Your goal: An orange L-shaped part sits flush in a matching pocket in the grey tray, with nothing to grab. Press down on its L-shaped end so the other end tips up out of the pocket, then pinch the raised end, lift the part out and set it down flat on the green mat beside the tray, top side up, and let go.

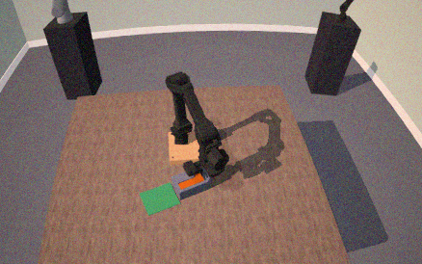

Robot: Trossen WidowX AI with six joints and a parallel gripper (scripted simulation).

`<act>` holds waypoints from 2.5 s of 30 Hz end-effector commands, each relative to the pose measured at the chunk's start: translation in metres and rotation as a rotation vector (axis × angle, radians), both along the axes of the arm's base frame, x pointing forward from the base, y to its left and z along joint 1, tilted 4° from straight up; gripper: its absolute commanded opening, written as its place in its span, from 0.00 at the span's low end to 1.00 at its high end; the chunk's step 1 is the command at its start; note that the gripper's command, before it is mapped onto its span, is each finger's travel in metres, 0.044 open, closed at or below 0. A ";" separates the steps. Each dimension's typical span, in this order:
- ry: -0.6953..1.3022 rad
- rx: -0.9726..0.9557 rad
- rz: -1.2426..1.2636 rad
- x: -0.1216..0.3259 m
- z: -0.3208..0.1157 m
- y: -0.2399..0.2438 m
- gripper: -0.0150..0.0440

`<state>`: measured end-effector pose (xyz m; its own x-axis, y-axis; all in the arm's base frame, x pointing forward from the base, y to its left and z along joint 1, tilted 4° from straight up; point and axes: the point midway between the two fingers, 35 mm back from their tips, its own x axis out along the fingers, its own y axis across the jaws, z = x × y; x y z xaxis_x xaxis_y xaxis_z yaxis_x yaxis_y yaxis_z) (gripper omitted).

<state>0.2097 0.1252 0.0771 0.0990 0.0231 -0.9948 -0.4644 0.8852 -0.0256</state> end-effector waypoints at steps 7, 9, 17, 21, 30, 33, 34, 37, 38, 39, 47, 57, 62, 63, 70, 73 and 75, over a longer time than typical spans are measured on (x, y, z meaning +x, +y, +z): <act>0.003 -0.008 0.003 0.001 -0.017 -0.001 0.56; 0.003 -0.008 0.003 0.001 -0.020 -0.001 0.56; 0.003 -0.008 0.003 0.002 -0.032 -0.001 0.56; 0.003 -0.008 0.003 0.002 -0.033 -0.001 0.56; 0.005 0.007 0.007 0.002 -0.031 0.002 0.56; 0.004 0.003 0.006 0.000 -0.028 0.004 0.56; 0.004 0.001 0.005 -0.001 -0.027 0.005 0.56; 0.004 -0.005 0.003 -0.004 -0.021 0.009 0.56; 0.003 -0.006 0.003 -0.005 -0.020 0.009 0.56; 0.003 -0.007 0.003 -0.005 -0.020 0.009 0.56; 0.003 -0.007 0.003 -0.003 0.039 0.005 0.56; -0.011 0.005 0.000 -0.006 0.076 0.000 0.56; -0.011 0.005 0.000 -0.006 0.076 0.000 0.56; -0.011 0.005 0.000 -0.006 0.076 0.000 0.56; -0.011 0.005 0.000 -0.006 0.076 0.000 0.56; -0.011 0.005 0.000 -0.006 0.076 0.000 0.56; -0.011 0.005 0.000 -0.006 0.076 0.000 0.56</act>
<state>0.2029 0.1246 0.1529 0.1068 0.0266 -0.9939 -0.4643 0.8853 -0.0262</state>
